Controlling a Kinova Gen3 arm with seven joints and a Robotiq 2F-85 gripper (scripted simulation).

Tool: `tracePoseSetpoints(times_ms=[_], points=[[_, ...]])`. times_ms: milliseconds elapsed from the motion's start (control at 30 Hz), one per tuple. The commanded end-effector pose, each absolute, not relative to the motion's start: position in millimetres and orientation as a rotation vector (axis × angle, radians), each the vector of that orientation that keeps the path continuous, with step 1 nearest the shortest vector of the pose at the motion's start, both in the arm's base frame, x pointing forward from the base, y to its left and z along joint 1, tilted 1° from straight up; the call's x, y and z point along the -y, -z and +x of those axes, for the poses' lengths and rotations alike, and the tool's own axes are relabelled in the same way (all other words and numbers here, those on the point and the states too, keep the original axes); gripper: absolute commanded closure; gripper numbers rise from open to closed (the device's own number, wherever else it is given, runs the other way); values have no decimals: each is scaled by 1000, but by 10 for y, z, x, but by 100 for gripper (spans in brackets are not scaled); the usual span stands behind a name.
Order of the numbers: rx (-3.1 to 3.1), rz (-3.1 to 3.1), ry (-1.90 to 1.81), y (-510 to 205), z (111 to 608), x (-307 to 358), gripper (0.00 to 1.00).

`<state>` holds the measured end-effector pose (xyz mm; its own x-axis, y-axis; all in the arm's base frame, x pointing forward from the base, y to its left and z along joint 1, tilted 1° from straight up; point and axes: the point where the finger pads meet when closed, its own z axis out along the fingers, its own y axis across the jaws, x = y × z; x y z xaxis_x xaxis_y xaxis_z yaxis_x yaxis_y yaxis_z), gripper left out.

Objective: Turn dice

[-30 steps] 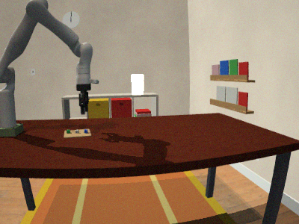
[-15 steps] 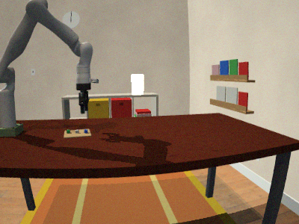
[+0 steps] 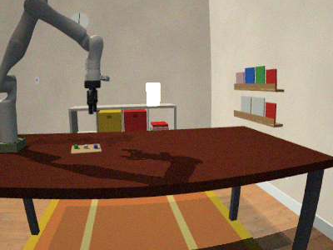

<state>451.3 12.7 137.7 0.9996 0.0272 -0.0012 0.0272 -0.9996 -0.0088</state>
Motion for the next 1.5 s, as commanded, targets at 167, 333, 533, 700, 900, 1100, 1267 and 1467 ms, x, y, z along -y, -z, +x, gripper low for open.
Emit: tracePoseSetpoints(times_ms=[167,333,533,700,900,1100,1267,1467], points=[[28,-3139,26,-1618,4556,-82,0],[28,-3139,26,-1647,4556,-82,0],[28,-3139,26,-1647,4556,-82,0],[28,-3139,26,-1647,4556,-82,0],[28,-3139,26,-1647,4556,-82,0],[28,-3139,26,-1647,4556,-82,0],[28,-3139,26,-1647,4556,-82,0],[28,-3139,26,-1647,4556,-82,0]])
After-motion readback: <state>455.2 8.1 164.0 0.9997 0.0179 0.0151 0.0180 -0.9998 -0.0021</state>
